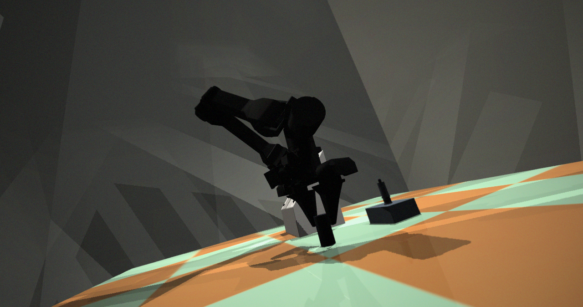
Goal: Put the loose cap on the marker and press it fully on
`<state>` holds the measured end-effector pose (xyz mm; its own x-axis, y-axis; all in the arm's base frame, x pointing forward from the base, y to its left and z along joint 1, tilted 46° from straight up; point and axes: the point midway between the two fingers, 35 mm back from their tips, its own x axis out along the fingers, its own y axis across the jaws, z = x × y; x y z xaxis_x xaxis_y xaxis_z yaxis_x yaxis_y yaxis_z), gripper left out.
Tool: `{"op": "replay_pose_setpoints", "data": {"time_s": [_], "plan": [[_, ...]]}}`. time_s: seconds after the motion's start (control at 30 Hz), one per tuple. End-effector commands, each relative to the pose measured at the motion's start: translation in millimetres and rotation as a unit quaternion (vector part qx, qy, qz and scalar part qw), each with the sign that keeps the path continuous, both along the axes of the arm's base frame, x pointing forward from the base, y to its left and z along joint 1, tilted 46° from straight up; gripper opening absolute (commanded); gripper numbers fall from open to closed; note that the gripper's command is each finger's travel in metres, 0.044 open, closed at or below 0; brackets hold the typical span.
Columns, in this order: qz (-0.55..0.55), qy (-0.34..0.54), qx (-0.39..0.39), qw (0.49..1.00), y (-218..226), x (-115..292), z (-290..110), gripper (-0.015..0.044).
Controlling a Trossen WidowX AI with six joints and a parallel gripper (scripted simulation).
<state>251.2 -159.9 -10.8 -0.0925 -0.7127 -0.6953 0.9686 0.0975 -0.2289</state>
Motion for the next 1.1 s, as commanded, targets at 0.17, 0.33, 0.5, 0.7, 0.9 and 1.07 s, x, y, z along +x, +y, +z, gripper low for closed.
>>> {"op": "replay_pose_setpoints", "data": {"time_s": [0.17,0.33,0.5,0.7,0.9,1.07], "plan": [[0.001,0.004,-0.001,1.000,-10,-4,-10,0.0241],[0.001,0.004,-0.001,1.000,-12,-5,-13,0.0215],[0.001,0.004,-0.001,1.000,-12,-5,-13,0.0142],[0.001,0.004,-0.001,1.000,-12,-5,-13,0.0102],[0.001,0.004,0.000,1.000,-6,-4,-8,0.0000],[0.001,0.004,0.000,1.000,3,-1,0,0.0000]]}}
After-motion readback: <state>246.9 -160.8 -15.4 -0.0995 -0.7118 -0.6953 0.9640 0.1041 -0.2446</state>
